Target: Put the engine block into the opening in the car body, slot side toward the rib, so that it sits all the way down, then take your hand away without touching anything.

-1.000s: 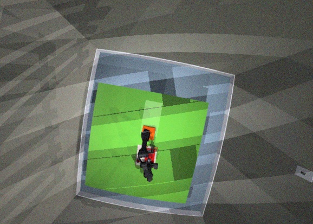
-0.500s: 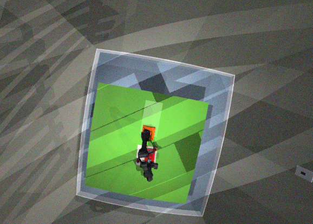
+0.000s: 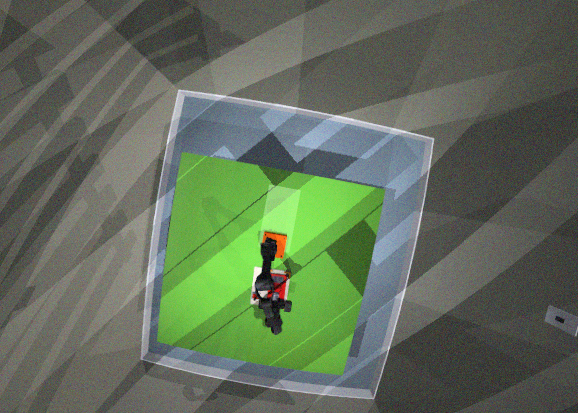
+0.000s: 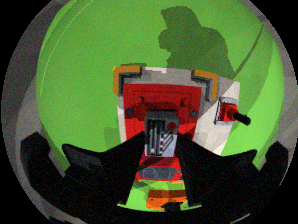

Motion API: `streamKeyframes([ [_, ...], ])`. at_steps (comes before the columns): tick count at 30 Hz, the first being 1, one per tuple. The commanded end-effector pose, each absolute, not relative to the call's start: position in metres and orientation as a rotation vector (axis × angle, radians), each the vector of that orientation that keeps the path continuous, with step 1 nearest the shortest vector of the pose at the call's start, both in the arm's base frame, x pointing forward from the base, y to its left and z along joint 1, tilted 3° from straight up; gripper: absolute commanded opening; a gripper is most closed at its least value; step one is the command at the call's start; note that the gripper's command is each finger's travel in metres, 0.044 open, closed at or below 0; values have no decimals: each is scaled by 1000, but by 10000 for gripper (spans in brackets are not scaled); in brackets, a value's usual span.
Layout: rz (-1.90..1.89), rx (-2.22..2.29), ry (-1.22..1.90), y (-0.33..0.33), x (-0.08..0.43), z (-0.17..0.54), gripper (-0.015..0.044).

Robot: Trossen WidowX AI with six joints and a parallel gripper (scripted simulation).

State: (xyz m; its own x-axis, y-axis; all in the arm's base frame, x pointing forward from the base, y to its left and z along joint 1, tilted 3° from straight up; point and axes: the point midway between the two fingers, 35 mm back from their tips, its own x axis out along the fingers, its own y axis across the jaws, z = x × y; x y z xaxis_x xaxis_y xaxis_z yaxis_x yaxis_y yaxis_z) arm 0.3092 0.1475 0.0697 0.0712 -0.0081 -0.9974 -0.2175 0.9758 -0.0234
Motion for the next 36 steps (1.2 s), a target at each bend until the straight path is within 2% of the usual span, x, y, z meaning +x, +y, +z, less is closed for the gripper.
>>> streamKeyframes([
  [1, 163, -184, 1496, 148, 309, 68, 158],
  [36, 163, -185, 1496, 148, 309, 64, 158],
])
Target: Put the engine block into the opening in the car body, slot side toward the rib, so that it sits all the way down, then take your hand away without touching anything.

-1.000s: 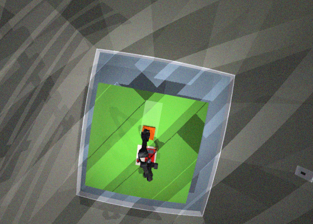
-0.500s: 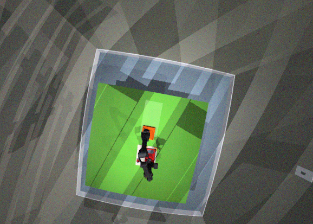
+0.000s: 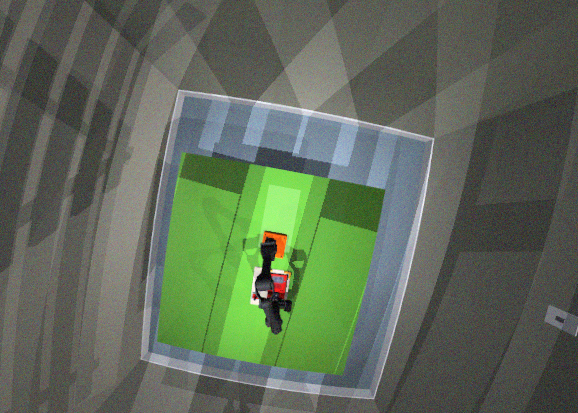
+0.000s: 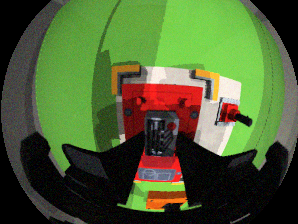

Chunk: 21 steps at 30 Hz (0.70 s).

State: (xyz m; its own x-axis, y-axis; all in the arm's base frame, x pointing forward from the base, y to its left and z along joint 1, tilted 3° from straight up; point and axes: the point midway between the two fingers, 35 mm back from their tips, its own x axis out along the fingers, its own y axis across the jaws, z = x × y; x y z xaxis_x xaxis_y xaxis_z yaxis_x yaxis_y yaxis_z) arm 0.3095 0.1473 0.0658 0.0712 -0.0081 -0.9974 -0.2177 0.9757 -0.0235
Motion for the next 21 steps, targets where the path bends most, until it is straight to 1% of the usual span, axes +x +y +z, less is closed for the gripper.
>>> streamKeyframes([
  [1, 163, -185, 1496, 148, 309, 64, 158],
  [21, 163, -185, 1496, 147, 310, 62, 158],
])
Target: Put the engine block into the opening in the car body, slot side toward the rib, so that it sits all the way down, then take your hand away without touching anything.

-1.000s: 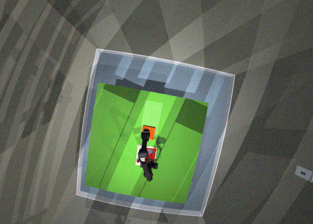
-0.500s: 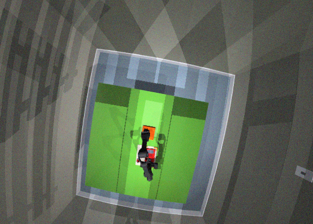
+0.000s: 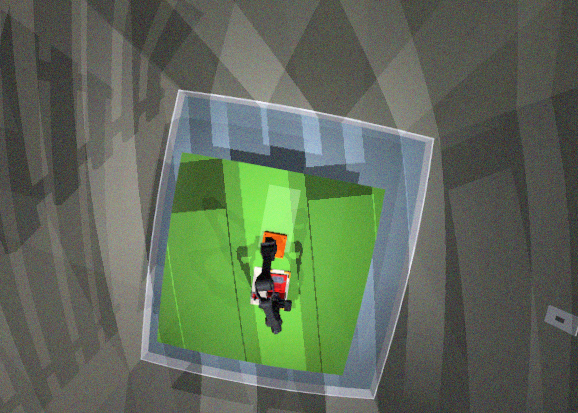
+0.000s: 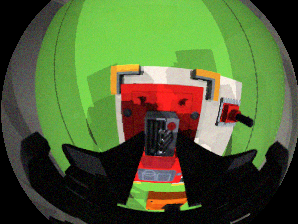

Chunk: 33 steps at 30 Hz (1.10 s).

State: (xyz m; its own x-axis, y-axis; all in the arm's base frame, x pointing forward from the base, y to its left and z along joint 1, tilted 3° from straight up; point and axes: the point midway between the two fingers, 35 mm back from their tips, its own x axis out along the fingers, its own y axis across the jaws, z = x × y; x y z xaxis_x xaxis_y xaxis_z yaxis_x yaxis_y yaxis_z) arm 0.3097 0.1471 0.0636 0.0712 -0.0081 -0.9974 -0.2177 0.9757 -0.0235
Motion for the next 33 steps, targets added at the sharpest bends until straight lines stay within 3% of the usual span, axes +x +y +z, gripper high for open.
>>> streamKeyframes([
  [1, 163, -185, 1496, 147, 310, 62, 158],
  [15, 163, -185, 1496, 147, 310, 60, 158],
  [26, 159, -184, 1494, 147, 310, 62, 440],
  [33, 159, -184, 1494, 147, 310, 62, 440],
])
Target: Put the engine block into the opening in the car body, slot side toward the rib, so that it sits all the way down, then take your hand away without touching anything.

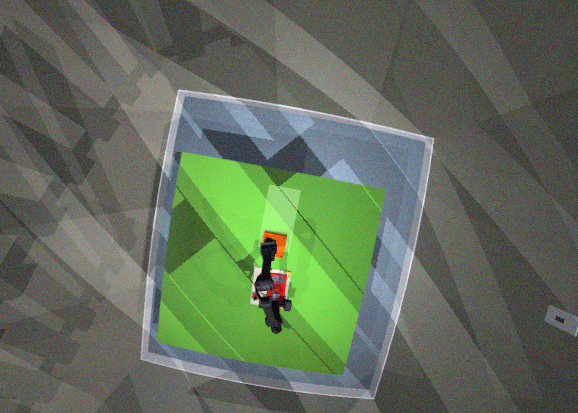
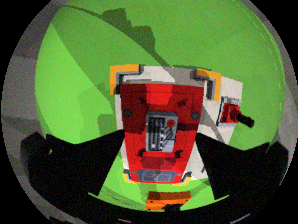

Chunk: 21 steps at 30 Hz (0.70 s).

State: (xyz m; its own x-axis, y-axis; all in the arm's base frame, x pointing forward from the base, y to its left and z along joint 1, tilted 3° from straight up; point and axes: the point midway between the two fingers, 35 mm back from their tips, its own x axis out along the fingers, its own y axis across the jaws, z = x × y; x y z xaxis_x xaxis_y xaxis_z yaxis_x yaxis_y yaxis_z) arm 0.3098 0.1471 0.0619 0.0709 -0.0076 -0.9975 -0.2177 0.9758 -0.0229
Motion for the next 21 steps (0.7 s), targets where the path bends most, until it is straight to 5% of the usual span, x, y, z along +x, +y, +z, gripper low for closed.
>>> streamKeyframes([
  [1, 159, -184, 1494, 147, 310, 62, 440],
  [21, 163, -185, 1496, 146, 308, 75, 440],
])
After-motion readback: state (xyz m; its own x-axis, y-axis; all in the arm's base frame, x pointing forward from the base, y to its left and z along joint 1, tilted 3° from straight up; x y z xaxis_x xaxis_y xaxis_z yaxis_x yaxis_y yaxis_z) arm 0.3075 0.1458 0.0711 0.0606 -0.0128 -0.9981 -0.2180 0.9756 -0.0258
